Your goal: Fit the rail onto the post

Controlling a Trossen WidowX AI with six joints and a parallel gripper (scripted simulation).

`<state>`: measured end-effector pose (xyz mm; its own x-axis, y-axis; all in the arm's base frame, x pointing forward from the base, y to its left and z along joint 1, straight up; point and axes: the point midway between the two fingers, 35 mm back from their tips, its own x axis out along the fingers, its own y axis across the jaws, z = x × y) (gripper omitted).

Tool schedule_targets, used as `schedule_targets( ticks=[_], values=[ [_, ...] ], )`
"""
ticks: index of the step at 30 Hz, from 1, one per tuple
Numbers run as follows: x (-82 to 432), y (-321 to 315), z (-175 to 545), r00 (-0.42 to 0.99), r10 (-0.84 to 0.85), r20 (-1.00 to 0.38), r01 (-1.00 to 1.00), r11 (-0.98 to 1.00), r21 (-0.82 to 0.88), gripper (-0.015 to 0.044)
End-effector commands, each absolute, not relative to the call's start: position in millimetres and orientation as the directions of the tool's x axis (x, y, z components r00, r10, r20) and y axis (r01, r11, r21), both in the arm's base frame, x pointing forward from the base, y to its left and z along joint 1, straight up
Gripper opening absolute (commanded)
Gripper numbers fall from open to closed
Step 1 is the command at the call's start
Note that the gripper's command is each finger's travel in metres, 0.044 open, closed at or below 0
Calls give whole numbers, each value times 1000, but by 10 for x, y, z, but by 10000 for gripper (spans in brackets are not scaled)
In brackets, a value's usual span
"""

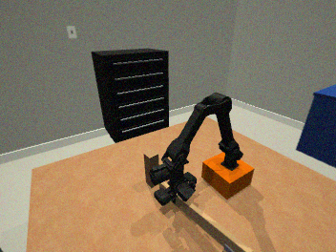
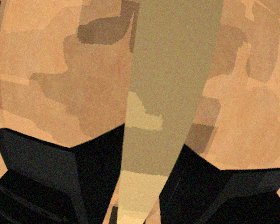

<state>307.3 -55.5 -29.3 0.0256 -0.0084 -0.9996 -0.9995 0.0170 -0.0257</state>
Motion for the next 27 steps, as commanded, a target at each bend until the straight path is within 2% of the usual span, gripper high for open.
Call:
schedule_targets(
  ticks=[1,27],
  values=[
    [3082,-549,-252,29,-4,-1000,-999,13,-29,0],
    [3115,-549,-119,29,-4,-1000,-999,13,-29,0]
  ],
)
